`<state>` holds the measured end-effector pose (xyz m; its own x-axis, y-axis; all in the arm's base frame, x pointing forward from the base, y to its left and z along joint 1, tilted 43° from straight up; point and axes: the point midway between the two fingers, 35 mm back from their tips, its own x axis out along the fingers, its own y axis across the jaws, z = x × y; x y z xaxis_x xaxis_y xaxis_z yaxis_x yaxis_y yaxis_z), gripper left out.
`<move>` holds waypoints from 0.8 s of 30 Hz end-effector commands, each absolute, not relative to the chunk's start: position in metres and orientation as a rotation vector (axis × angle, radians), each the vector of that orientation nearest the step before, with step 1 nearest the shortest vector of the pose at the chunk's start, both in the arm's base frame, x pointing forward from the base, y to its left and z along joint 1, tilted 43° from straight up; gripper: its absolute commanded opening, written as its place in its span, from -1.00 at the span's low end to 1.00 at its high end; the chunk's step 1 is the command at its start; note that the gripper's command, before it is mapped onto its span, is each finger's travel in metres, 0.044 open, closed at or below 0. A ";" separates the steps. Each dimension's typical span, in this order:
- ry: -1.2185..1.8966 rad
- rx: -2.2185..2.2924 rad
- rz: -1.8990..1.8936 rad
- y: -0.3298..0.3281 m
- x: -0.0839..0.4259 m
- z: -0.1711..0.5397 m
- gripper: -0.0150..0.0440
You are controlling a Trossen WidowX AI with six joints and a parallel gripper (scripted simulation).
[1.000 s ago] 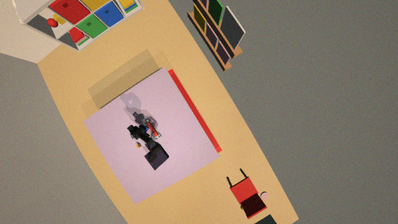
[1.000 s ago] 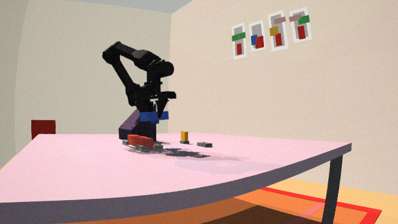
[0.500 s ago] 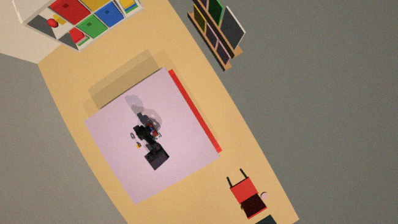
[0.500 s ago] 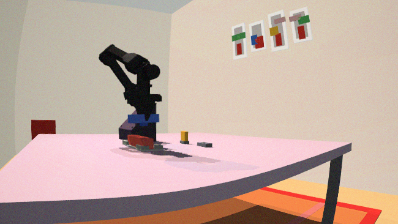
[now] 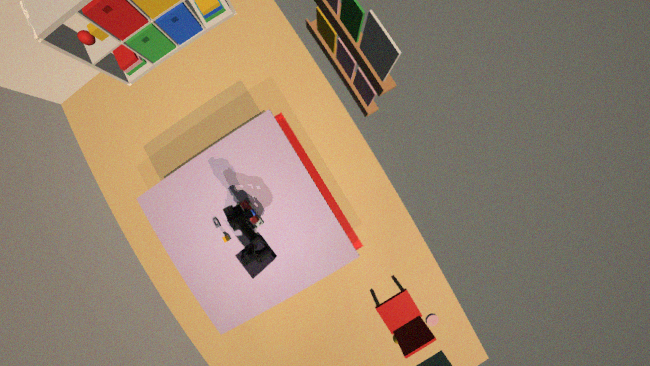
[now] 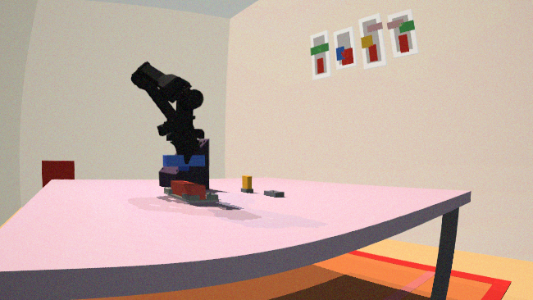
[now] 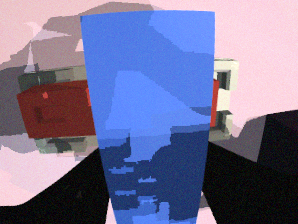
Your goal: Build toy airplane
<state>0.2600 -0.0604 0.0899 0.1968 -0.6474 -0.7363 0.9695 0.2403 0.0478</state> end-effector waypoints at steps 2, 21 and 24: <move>0.661 0.587 -1.233 -0.062 0.259 0.089 0.17; 0.662 0.587 -1.233 -0.064 0.260 0.087 0.17; 0.662 0.587 -1.233 -0.067 0.261 0.083 0.17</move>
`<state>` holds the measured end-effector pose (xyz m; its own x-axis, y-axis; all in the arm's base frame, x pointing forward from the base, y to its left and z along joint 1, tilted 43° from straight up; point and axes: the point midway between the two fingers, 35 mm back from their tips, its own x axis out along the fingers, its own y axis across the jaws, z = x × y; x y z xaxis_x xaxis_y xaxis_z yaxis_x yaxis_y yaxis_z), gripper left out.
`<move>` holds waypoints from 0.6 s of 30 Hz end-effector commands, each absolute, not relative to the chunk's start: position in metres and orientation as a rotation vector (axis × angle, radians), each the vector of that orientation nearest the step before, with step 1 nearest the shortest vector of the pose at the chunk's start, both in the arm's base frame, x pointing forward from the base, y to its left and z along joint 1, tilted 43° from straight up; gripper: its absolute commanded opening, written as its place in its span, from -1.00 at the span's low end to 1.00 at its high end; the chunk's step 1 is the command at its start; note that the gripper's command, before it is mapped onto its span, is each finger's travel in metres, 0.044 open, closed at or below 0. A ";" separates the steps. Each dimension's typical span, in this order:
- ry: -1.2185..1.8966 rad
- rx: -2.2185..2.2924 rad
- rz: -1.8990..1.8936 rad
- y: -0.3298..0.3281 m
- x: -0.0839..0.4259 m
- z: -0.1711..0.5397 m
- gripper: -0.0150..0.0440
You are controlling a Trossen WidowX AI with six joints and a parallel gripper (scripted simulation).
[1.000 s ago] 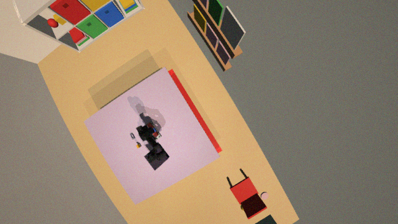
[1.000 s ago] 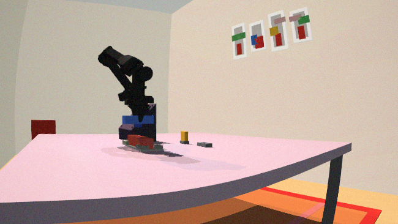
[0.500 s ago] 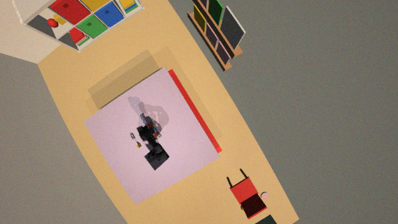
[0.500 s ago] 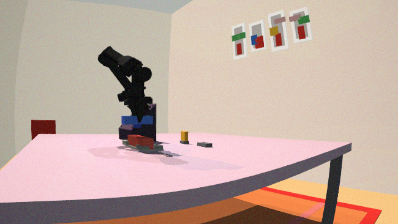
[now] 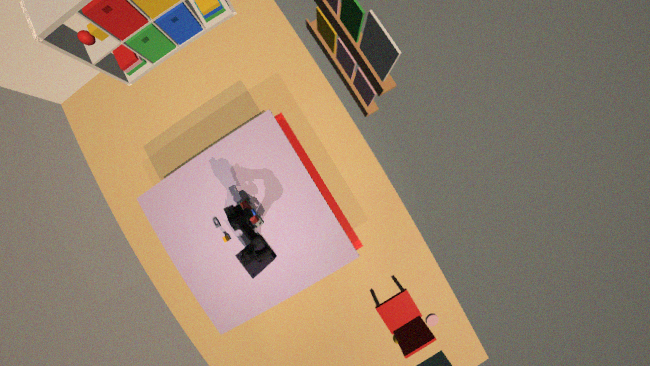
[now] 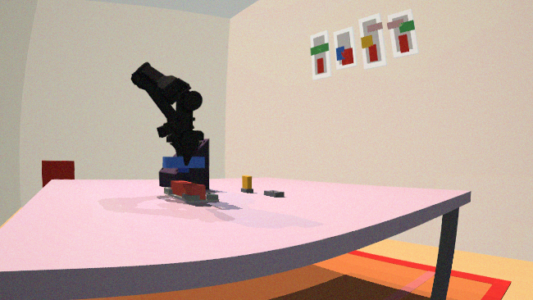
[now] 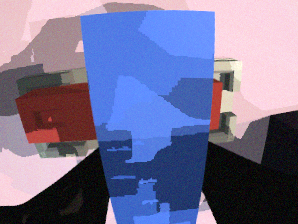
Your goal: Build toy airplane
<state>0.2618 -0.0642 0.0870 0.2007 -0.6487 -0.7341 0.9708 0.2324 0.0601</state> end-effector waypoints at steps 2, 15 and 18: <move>0.662 0.587 -1.233 -0.069 0.262 0.081 0.17; 0.661 0.586 -1.233 -0.084 0.266 0.066 0.17; 0.660 0.586 -1.233 -0.087 0.266 0.063 0.17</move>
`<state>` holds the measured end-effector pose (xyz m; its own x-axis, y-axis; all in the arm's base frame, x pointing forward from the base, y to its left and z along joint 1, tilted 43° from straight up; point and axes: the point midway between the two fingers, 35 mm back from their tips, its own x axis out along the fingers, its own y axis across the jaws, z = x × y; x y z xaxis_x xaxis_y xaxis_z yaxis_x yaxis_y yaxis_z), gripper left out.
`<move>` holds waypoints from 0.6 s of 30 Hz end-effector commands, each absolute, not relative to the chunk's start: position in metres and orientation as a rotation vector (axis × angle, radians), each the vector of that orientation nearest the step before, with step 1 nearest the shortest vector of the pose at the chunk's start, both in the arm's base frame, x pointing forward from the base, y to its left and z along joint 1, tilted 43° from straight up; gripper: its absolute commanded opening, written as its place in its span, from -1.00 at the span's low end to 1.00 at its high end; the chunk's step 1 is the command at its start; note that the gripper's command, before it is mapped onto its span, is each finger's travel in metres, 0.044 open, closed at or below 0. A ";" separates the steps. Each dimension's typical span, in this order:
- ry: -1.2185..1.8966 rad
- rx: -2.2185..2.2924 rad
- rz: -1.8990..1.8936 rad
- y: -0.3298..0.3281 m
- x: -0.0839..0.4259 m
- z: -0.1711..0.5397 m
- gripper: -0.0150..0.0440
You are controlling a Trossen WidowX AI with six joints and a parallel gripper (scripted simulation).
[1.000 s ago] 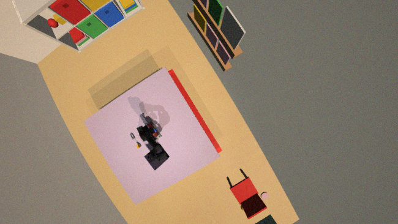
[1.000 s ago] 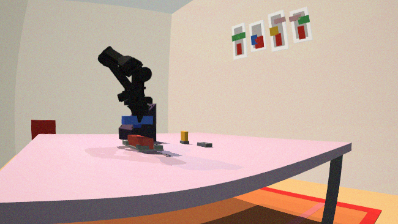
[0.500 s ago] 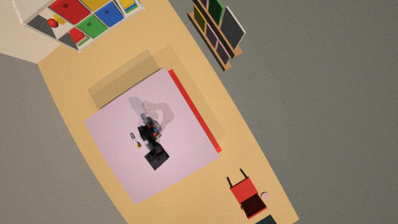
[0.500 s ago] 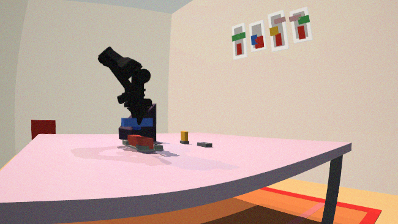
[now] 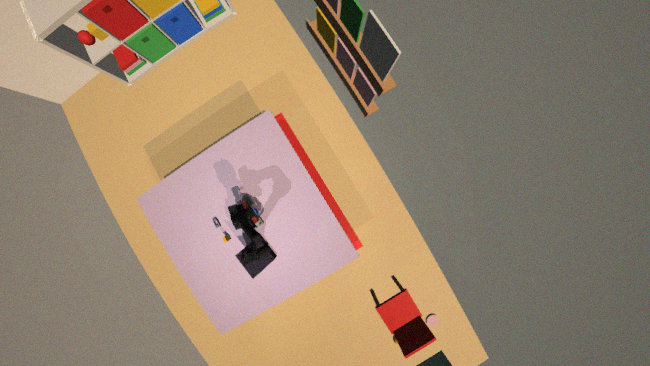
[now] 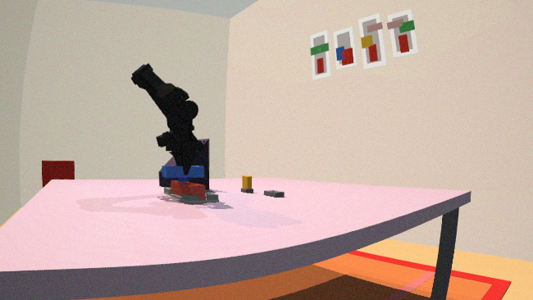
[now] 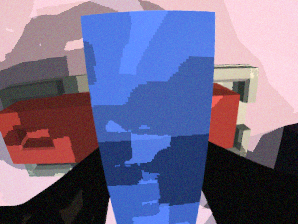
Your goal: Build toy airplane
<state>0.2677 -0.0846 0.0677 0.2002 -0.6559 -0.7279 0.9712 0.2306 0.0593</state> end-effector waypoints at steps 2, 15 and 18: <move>0.660 0.585 -1.233 -0.089 0.267 0.061 0.17; 0.660 0.585 -1.233 -0.089 0.267 0.061 0.17; 0.660 0.585 -1.233 -0.089 0.266 0.060 0.17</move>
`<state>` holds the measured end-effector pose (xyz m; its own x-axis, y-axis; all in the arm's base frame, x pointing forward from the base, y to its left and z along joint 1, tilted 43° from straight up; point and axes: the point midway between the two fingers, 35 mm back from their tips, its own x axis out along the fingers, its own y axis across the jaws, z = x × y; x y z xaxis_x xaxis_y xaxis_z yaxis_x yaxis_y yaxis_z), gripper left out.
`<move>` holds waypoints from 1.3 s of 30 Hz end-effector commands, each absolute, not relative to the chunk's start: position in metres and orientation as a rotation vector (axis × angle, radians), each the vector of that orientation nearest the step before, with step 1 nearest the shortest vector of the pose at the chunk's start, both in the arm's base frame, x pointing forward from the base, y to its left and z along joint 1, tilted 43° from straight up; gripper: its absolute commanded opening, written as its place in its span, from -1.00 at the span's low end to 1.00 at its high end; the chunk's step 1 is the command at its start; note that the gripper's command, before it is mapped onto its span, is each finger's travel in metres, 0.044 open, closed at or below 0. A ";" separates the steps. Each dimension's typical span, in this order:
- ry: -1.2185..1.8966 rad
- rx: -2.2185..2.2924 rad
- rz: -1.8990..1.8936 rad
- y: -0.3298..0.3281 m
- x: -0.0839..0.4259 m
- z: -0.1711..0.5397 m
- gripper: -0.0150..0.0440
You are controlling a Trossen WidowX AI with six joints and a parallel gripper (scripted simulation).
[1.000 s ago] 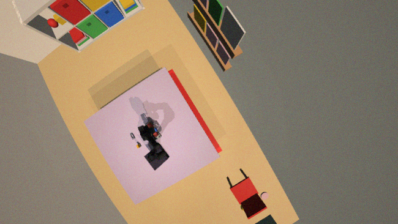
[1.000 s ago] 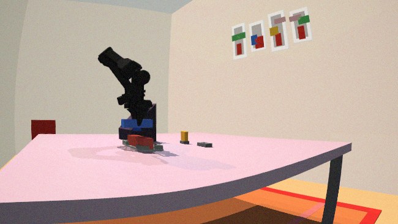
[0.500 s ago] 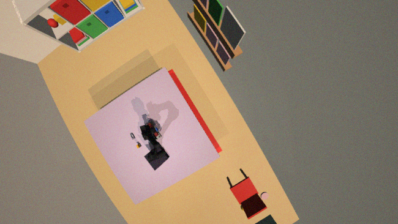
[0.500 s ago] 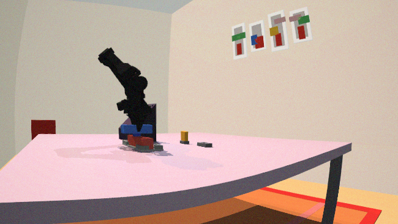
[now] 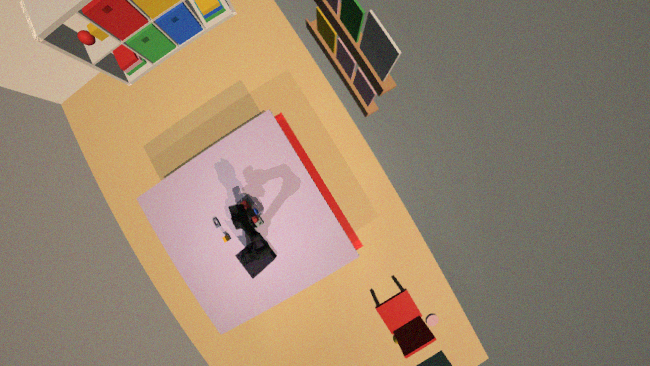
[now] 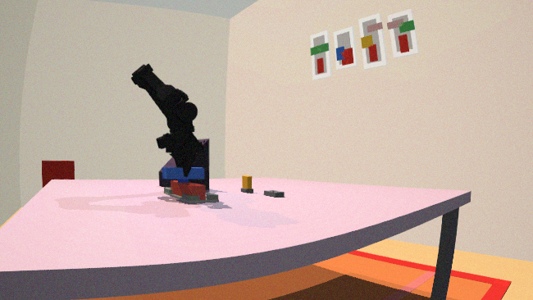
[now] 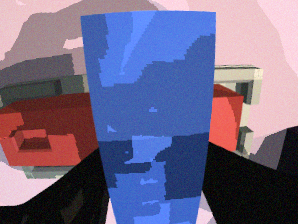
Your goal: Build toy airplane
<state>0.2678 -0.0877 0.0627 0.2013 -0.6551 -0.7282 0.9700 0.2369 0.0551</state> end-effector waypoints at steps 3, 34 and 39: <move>0.660 0.585 -1.233 -0.089 0.266 0.060 0.17; 0.653 0.586 -1.231 -0.089 0.268 0.061 0.33; 0.653 0.586 -1.231 -0.089 0.268 0.061 0.77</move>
<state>0.2676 -0.0886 0.0612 0.2001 -0.6552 -0.7285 0.9706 0.2342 0.0559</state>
